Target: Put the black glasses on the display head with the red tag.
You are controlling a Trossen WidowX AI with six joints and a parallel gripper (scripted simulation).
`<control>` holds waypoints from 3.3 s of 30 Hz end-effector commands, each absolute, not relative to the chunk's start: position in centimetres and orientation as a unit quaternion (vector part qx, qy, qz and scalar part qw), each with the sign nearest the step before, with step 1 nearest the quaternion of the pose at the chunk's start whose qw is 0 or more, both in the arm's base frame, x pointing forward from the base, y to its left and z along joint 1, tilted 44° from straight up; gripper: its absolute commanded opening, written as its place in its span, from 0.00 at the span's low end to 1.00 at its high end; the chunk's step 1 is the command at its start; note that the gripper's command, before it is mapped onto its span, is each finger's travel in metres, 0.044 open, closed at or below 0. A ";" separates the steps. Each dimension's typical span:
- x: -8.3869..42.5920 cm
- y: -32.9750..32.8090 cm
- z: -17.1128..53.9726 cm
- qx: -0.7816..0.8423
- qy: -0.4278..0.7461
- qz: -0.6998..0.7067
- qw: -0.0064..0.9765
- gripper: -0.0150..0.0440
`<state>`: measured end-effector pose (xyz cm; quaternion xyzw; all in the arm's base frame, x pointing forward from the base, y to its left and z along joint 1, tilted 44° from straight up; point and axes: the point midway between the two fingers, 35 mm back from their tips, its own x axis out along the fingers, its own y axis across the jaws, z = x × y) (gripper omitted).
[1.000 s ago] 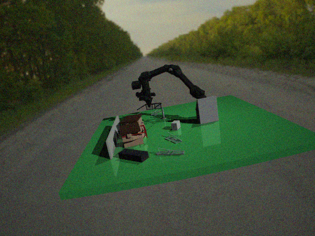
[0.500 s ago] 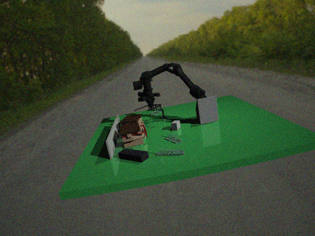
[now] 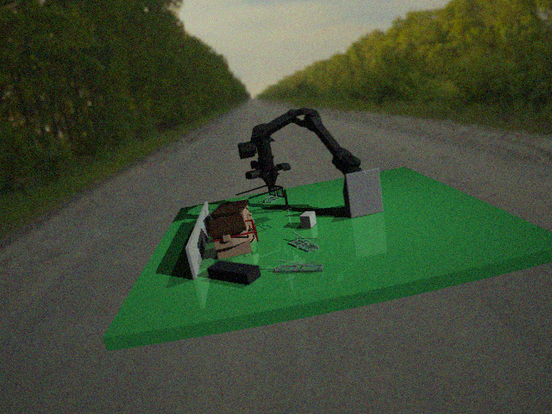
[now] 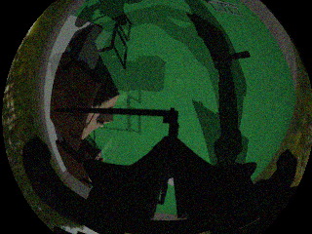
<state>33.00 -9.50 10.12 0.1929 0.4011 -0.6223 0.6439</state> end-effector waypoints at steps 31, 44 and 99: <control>26.8 -3.6 3.9 0.372 0.168 -0.715 0.567 0.25; 26.5 -4.6 2.5 0.373 0.166 -0.712 0.571 0.25; 29.3 -8.2 0.6 0.373 0.163 -0.710 0.574 0.25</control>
